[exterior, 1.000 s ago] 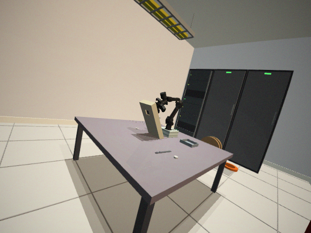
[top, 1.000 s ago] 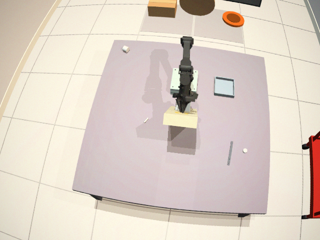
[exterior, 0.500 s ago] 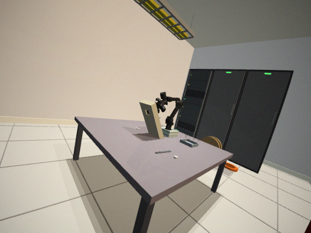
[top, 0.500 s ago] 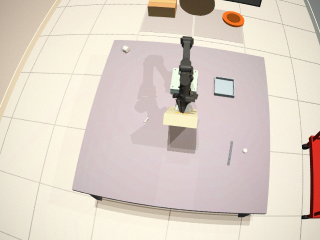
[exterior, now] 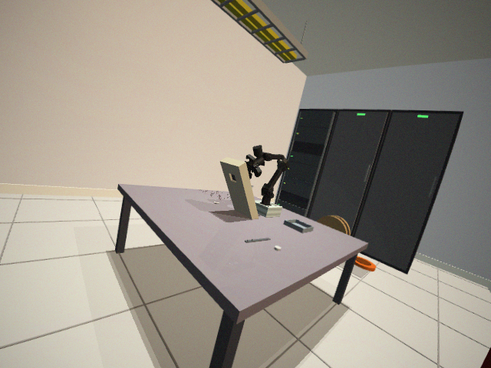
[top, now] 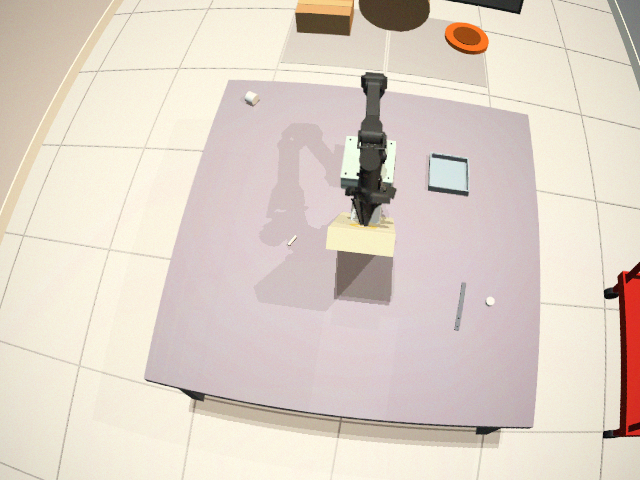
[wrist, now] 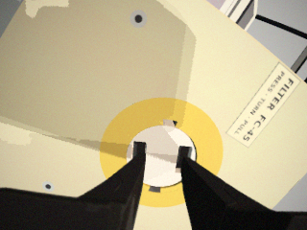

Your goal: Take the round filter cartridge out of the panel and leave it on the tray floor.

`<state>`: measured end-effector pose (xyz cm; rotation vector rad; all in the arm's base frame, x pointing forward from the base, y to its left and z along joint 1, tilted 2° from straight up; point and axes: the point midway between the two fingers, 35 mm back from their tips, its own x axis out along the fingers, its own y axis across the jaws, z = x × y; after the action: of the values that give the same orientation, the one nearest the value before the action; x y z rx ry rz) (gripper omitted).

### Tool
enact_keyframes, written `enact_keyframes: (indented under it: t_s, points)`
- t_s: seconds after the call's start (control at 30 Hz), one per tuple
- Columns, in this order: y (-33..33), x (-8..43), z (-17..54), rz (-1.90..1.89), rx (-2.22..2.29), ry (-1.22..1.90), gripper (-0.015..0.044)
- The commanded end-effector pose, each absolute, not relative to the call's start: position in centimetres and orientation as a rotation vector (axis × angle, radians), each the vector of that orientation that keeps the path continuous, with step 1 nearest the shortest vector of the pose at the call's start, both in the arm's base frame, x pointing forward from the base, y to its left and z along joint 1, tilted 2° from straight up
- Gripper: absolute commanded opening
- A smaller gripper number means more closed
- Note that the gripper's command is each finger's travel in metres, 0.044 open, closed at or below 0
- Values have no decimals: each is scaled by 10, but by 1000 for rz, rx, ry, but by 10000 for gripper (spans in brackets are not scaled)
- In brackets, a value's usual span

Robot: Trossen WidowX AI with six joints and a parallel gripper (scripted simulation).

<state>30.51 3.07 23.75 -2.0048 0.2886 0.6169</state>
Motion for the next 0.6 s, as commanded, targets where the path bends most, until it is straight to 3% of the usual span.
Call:
enact_keyframes:
  t_s: [0.0,0.57]
  points:
    - [31,304,235,623,-2008,287,115]
    - [31,305,235,620,-2006,288,115]
